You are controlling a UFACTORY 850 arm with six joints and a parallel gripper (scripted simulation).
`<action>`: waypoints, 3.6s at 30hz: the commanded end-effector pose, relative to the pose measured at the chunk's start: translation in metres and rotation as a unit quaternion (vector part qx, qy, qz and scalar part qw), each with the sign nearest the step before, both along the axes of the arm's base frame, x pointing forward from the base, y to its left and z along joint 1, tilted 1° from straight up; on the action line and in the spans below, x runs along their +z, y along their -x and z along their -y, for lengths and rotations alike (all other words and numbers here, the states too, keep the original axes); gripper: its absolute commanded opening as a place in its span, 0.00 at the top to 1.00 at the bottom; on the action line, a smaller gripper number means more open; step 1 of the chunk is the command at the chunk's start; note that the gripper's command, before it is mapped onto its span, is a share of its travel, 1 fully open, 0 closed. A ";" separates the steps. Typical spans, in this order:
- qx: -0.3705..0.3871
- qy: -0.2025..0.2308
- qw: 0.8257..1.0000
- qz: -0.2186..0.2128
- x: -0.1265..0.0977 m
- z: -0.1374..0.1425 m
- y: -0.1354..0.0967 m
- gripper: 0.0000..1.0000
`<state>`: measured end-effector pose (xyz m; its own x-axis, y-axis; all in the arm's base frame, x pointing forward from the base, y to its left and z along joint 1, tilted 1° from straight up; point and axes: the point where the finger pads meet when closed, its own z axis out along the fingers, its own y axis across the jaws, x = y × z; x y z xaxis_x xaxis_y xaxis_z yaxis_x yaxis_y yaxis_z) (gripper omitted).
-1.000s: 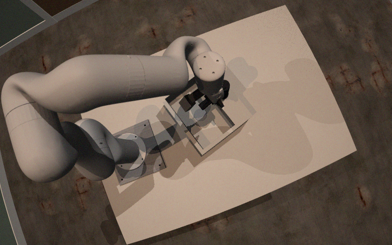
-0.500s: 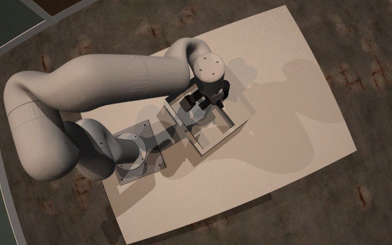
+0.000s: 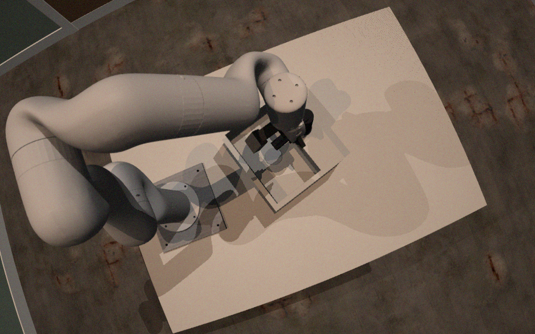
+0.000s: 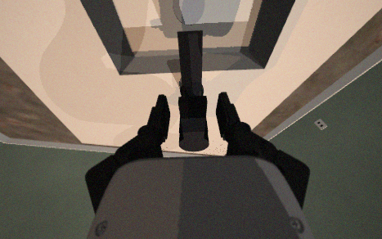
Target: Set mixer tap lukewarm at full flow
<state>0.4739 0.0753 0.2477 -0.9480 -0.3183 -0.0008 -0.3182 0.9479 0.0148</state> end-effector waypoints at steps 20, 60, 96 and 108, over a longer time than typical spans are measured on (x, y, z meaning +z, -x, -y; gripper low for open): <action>0.000 0.000 1.000 0.001 0.001 0.000 -0.001 1.00; 0.000 0.000 1.000 0.001 0.014 -0.001 -0.005 1.00; 0.000 0.000 1.000 0.001 0.028 -0.004 -0.013 0.37; 0.000 0.000 1.000 0.001 0.028 -0.004 -0.013 0.37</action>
